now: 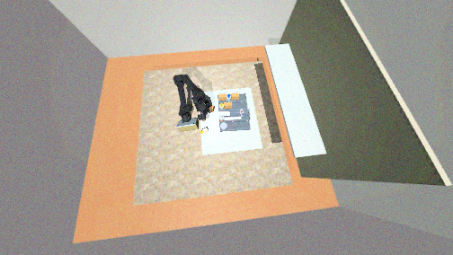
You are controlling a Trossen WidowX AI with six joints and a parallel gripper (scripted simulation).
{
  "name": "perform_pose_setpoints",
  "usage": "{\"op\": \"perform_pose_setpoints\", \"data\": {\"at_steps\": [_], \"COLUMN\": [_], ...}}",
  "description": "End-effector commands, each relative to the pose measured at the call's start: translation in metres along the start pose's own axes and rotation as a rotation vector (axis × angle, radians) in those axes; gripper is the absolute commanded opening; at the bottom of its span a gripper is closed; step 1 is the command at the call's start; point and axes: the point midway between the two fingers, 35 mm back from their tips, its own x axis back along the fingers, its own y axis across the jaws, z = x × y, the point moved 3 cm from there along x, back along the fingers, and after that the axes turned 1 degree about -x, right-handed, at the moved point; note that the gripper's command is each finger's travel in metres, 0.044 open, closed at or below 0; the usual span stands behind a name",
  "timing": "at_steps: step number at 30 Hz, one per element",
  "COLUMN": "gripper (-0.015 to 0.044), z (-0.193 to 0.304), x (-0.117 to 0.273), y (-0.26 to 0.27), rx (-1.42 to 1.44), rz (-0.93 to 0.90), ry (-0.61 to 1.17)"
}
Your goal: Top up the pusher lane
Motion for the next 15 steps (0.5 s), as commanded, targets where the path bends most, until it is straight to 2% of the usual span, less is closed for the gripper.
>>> {"op": "perform_pose_setpoints", "data": {"at_steps": [1, 9, 13, 15], "gripper": [0.0440, 0.0440, 0.0440, 0.0440], "z": [0.015, 0.010, 0.013, 0.013], "x": [-0.019, -0.022, -0.053, -0.055], "y": [-0.005, -0.008, -0.005, -0.004], "rx": [-0.071, -0.070, -0.070, -0.070], "rz": [-0.071, -0.071, -0.071, -0.072], "ry": [0.071, 0.071, 0.070, 0.070]}}
